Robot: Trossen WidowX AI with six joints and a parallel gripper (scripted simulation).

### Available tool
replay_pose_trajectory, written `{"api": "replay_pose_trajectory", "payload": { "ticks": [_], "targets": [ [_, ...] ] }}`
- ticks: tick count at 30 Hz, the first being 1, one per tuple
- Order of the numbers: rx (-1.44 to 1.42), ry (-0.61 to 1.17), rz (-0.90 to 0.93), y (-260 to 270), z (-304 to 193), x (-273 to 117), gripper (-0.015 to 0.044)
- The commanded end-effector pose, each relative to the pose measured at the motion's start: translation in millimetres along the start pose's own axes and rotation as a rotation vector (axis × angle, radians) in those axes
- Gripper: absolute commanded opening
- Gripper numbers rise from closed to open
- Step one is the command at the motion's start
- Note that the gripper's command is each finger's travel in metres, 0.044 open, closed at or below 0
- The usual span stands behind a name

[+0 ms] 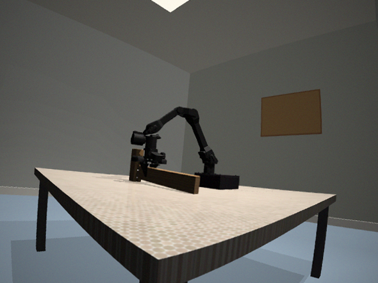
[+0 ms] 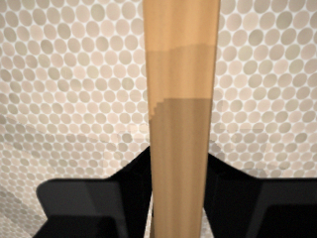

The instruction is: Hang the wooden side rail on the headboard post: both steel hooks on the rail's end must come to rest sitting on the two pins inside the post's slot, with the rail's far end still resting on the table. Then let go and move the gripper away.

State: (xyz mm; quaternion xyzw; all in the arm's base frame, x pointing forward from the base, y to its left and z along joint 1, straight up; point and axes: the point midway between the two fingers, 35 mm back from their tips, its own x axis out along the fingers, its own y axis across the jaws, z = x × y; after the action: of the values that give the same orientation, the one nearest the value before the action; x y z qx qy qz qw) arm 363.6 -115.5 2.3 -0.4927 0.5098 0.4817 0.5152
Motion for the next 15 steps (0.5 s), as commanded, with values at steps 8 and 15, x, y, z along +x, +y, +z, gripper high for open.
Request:
{"api": "replay_pose_trajectory", "payload": {
  "ticks": [8,15],
  "targets": [
    [-0.001,0.006,-0.011,-3.6,-3.3,-3.8,0.0],
    [-0.001,0.006,-0.011,-2.8,-4.1,-3.1,0.0]
  ]
}}
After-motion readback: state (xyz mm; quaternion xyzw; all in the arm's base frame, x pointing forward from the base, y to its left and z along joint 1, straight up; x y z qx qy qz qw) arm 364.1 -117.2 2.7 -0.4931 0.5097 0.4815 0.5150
